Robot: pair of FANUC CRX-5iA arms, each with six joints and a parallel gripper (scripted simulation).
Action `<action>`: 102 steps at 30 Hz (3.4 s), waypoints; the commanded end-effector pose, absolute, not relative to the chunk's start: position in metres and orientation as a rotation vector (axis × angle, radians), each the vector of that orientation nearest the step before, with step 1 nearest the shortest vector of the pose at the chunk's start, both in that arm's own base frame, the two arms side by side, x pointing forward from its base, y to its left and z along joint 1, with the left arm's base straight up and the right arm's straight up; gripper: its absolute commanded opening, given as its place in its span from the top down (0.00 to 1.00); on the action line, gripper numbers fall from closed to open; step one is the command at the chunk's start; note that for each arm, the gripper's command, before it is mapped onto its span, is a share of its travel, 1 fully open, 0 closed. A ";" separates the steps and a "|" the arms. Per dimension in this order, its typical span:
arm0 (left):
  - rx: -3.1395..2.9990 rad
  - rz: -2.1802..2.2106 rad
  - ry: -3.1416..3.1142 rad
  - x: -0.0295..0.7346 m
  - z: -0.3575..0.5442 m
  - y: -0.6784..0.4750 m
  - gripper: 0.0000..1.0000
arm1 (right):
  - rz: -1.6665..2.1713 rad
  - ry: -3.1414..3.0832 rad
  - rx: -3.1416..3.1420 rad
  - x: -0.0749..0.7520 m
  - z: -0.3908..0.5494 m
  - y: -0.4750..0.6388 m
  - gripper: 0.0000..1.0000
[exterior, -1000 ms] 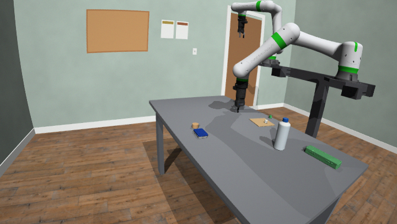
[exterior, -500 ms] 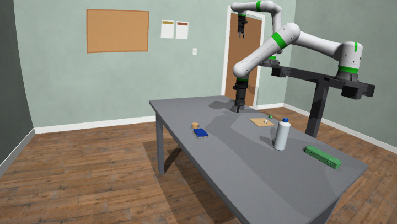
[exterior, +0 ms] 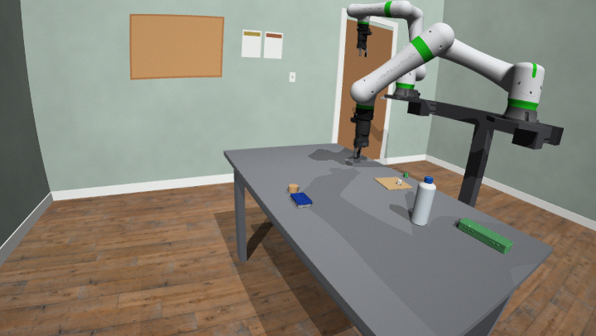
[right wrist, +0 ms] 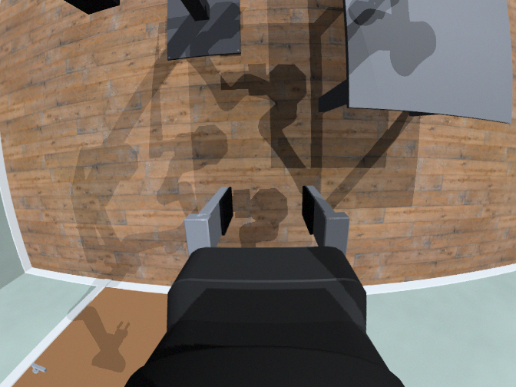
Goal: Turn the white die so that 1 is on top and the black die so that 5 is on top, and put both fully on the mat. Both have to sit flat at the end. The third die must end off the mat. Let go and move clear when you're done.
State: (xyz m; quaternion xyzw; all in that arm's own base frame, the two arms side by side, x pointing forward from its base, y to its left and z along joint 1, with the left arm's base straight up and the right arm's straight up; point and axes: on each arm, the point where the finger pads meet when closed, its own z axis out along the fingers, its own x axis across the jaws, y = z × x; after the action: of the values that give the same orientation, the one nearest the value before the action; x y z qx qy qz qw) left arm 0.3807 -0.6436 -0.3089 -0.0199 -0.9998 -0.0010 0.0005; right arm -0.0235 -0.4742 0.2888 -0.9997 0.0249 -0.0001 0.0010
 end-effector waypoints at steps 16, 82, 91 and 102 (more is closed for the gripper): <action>-0.060 0.000 -3.141 0.381 -0.272 -0.644 0.60 | 0.000 0.078 -3.141 -0.024 0.290 -0.474 0.00; 1.078 0.000 -2.951 0.353 -0.335 -0.418 0.60 | 0.000 0.078 -3.141 -0.024 0.290 -0.474 0.00; 1.078 0.000 -2.951 0.353 -0.358 -0.418 0.60 | 0.000 0.078 -3.141 -0.024 0.290 -0.474 0.00; 1.078 0.000 -2.951 0.353 -0.363 -0.418 0.60 | 0.000 0.078 -3.141 -0.024 0.290 -0.474 0.00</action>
State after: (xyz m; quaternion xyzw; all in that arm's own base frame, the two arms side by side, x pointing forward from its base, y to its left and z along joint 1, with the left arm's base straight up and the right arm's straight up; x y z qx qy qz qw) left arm 0.3525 -0.4173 -0.3639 0.3429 -0.9394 -0.0006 0.0003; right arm -0.0235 -0.4742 0.2888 -0.9997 0.0249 -0.0001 0.0010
